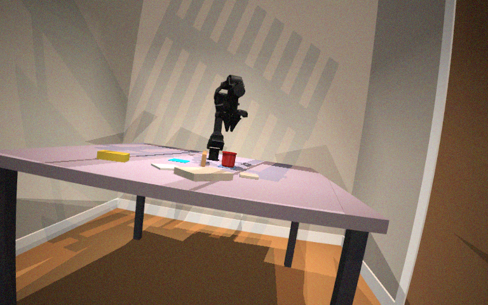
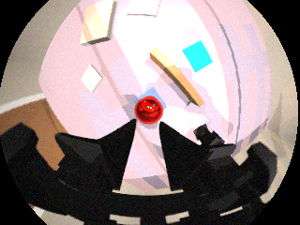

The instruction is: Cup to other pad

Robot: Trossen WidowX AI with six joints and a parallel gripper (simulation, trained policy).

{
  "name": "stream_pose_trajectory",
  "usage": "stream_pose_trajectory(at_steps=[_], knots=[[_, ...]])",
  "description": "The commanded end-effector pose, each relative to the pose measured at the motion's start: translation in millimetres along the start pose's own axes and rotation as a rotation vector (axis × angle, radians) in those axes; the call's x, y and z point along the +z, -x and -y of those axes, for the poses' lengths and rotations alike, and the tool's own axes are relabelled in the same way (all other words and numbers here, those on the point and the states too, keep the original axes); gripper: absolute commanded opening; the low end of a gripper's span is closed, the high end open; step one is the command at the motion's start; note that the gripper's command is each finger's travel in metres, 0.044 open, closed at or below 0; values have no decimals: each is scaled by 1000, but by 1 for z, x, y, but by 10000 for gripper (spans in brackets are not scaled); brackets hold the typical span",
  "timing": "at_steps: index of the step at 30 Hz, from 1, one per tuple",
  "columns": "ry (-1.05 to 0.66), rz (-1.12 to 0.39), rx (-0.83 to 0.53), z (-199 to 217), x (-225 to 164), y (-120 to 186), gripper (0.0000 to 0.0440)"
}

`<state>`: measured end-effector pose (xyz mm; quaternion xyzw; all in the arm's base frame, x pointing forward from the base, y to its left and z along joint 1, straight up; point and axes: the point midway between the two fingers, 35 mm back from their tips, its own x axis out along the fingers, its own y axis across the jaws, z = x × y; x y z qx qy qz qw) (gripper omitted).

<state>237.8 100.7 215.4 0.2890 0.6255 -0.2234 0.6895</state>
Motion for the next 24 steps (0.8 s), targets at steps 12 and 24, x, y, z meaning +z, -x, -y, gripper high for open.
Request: stream_pose_trajectory(at_steps=[12,24], knots=[[-47,-31,-152,12,-3,-31,152],[-66,-40,-239,20,-6,-60,166]])
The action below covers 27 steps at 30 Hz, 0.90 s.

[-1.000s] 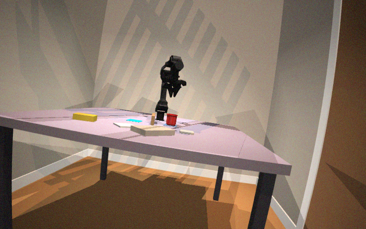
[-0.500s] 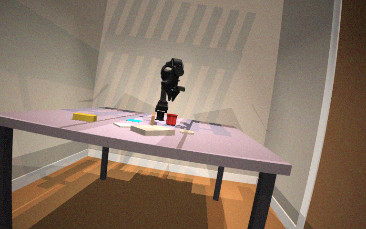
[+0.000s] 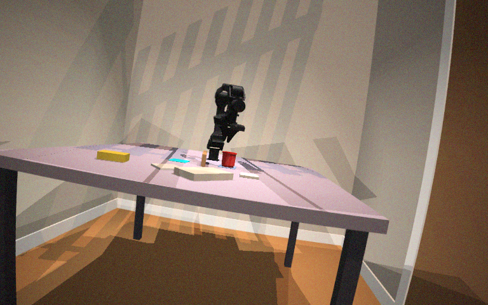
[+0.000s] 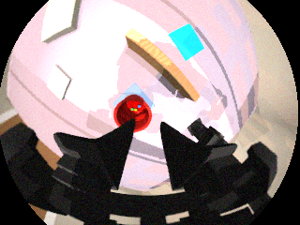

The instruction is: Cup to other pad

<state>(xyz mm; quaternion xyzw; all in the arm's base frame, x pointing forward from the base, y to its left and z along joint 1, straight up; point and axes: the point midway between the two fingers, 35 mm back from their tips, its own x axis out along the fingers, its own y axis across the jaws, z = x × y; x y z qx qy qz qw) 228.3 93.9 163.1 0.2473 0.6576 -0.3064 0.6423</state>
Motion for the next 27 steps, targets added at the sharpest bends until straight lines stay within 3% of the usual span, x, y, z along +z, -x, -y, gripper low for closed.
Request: stream_pose_trajectory(at_steps=[1,27], knots=[[-7,-3,-39,1,-1,-12,168],[68,-18,-143,6,-8,-85,192]])
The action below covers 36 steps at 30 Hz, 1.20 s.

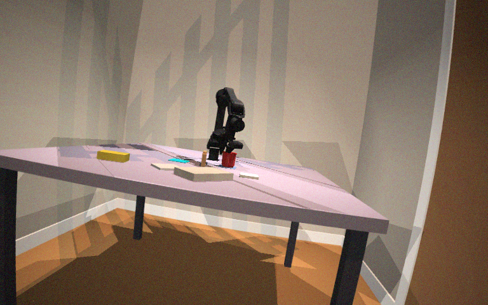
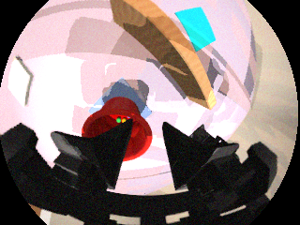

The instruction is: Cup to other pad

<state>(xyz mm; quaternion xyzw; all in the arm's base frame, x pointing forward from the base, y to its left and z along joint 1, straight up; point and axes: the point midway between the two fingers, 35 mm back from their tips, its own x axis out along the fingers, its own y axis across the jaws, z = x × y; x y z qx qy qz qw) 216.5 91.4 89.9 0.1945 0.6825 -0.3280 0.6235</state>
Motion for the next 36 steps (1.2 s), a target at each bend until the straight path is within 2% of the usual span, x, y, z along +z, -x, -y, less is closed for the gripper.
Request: stream_pose_trajectory(at_steps=[1,5,12,14,28,36], knots=[[30,-4,-24,1,-1,-14,192],[64,-9,-27,0,-3,-26,189],[117,4,-17,0,-1,-36,28],[122,11,-8,0,0,-35,6],[86,29,68,-3,7,-10,0],[25,30,118,1,13,15,0]])
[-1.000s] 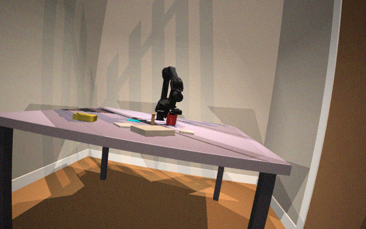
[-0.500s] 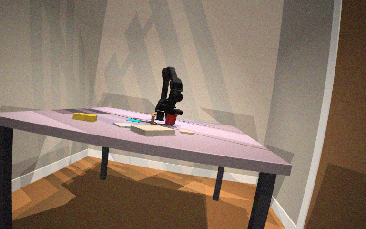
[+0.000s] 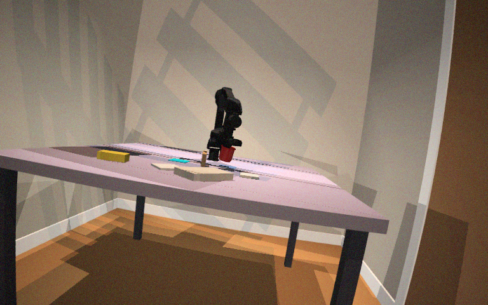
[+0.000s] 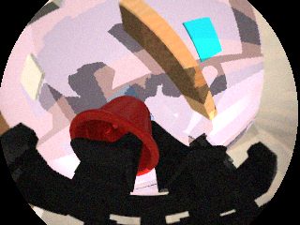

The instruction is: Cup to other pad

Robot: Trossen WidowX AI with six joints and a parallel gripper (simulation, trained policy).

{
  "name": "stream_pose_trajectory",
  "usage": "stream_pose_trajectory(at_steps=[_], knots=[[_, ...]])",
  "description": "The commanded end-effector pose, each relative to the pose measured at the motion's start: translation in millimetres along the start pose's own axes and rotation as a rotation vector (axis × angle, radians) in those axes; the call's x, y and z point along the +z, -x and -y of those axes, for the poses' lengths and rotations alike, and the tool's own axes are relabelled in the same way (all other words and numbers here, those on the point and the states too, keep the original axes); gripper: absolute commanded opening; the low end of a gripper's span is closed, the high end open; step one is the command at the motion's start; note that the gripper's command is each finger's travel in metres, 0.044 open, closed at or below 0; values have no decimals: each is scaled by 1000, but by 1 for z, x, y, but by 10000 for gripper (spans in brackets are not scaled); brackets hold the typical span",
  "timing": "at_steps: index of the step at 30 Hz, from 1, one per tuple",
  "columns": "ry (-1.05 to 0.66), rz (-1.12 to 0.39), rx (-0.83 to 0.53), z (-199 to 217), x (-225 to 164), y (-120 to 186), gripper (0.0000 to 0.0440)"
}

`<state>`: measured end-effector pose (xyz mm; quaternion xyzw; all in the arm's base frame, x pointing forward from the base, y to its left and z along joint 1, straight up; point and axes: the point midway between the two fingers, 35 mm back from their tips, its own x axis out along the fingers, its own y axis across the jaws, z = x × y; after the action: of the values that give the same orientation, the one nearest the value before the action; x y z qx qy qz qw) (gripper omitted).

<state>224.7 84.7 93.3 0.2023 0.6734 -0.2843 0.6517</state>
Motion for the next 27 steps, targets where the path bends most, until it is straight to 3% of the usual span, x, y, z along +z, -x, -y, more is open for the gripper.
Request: stream_pose_trajectory(at_steps=[1,15,27], knots=[[-39,6,37,1,4,15,1],[-163,50,127,8,30,60,0],[-261,110,190,18,64,79,0]])
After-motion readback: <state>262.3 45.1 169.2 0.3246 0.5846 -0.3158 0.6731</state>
